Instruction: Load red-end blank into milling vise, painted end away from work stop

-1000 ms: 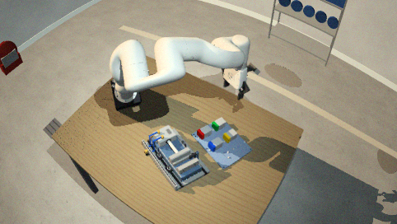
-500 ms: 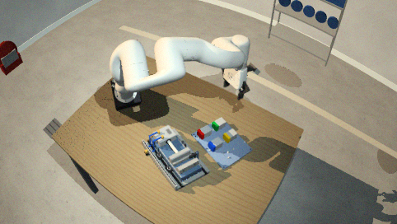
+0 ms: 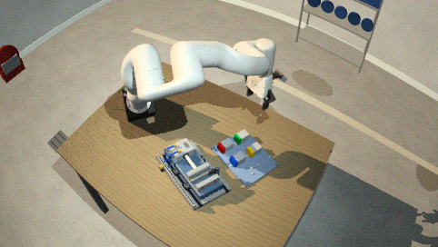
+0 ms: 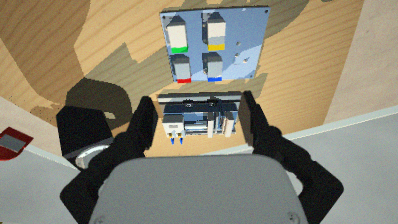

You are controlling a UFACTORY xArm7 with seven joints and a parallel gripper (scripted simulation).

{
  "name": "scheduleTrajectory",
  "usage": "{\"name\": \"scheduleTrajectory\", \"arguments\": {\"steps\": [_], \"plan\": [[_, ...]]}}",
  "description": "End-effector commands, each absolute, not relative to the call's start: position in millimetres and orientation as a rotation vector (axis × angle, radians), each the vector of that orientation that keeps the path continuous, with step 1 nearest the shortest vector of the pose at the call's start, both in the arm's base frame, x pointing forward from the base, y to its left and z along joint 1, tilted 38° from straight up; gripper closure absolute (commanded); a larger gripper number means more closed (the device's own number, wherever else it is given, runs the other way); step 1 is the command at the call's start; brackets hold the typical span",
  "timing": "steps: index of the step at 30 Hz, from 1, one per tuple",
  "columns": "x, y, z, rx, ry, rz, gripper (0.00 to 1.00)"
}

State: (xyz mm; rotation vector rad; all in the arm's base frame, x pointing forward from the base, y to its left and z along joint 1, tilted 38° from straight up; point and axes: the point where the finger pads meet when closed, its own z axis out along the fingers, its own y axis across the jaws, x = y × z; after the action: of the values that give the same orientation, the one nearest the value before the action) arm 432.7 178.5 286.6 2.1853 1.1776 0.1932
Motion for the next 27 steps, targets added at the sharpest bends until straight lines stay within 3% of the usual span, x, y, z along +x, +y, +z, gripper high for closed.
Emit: {"name": "scheduleTrajectory", "arguments": {"steps": [1, 27], "plan": [[433, 180, 288, 2.184, 1.180, 0.199, 0.00], [446, 170, 266, 2.184, 1.180, 0.199, 0.00]]}}
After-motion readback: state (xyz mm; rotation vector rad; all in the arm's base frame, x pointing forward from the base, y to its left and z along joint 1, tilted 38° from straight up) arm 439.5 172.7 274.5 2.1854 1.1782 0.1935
